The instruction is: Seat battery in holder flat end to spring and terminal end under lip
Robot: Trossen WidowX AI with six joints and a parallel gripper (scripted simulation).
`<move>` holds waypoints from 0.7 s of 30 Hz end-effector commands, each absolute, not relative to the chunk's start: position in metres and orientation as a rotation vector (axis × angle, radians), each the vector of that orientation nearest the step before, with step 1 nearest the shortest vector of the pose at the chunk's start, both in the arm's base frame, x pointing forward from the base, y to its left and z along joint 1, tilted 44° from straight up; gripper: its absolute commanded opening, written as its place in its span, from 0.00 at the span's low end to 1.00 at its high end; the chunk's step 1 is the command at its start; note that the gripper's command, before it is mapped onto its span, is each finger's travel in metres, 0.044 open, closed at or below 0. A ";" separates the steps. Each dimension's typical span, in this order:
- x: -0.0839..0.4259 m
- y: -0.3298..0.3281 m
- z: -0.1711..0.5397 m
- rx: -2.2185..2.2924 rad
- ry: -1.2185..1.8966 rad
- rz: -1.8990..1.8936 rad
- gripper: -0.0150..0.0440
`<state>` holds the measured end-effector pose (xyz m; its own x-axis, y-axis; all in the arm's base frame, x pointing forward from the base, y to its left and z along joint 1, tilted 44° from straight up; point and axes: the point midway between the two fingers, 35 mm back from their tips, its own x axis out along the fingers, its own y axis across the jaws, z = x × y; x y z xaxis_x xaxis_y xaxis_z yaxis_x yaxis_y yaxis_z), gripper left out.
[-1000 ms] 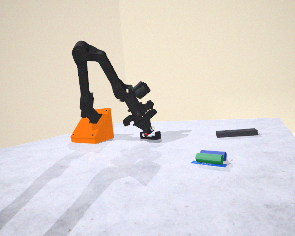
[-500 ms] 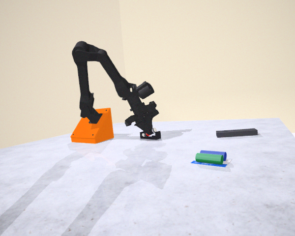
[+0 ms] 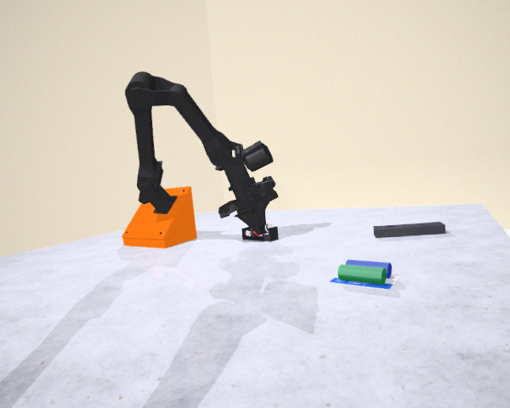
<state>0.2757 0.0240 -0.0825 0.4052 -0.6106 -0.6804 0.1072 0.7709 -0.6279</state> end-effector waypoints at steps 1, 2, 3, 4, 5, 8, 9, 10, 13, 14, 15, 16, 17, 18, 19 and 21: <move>0.274 0.024 -0.088 -0.521 1.113 -0.484 0.38; 0.274 0.024 -0.088 -0.518 1.119 -0.487 0.38; 0.274 0.024 -0.088 -0.516 1.125 -0.490 0.38; 0.274 0.023 -0.088 -0.514 1.131 -0.494 0.38; 0.274 0.023 -0.088 -0.512 1.137 -0.497 0.38; 0.275 0.022 -0.087 -0.505 1.154 -0.506 0.38; 0.275 0.022 -0.087 -0.503 1.160 -0.510 0.38; 0.275 0.022 -0.087 -0.501 1.166 -0.513 0.38; 0.275 0.021 -0.087 -0.494 1.185 -0.522 0.38; 0.275 0.021 -0.087 -0.492 1.191 -0.525 0.38; 0.275 0.021 -0.087 -0.489 1.197 -0.529 0.38; 0.275 0.021 -0.087 -0.487 1.203 -0.532 0.38; 0.275 0.020 -0.086 -0.485 1.210 -0.535 0.38; 0.275 0.020 -0.086 -0.482 1.216 -0.538 0.38; 0.275 0.020 -0.086 -0.480 1.222 -0.540 0.38; 0.275 0.019 -0.086 -0.475 1.235 -0.546 0.38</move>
<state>0.2798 0.0234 -0.0823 0.2810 -0.6219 -0.7309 0.1303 0.7793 -0.6130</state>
